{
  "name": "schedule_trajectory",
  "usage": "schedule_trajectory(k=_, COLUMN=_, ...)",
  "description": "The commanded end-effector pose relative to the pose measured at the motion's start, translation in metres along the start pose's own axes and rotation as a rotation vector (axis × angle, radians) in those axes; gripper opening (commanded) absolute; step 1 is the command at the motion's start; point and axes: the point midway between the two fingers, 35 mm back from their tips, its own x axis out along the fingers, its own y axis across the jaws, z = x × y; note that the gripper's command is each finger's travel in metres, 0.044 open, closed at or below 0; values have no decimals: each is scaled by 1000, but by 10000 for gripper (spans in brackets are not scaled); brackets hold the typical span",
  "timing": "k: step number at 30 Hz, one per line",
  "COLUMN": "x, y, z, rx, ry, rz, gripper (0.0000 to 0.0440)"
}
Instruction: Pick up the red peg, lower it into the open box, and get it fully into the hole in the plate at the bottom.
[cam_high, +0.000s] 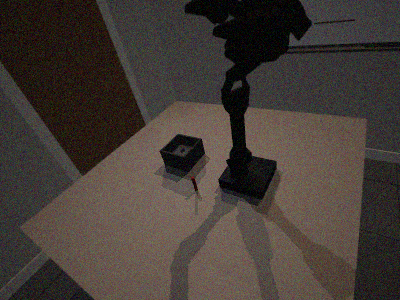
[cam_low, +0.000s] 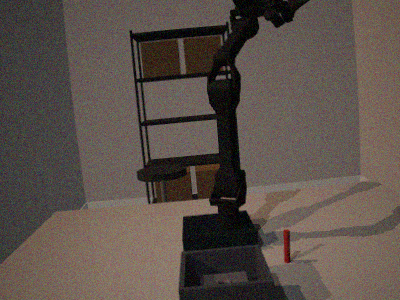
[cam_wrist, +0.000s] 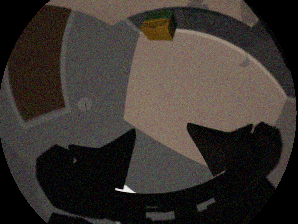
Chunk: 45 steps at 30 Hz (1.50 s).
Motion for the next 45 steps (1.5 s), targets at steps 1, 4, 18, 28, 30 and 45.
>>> schedule_trajectory(k=1, x=2, y=-1, z=1, rx=-34, ry=6, rz=4, gripper=420)
schedule_trajectory(k=4, x=11, y=-4, z=5, rx=-136, ry=23, rz=21, gripper=440)
schedule_trajectory(k=18, x=64, y=-27, z=44, rx=-617, ry=47, rz=61, gripper=440)
schedule_trajectory(k=28, x=106, y=-35, z=95, rx=-959, ry=10, rz=34, gripper=440)
schedule_trajectory(k=30, x=114, y=-35, z=108, rx=-1026, ry=-3, rz=21, gripper=440)
schedule_trajectory(k=45, x=165, y=-11, z=226, rx=-1482, ry=-155, rz=-170, gripper=440)
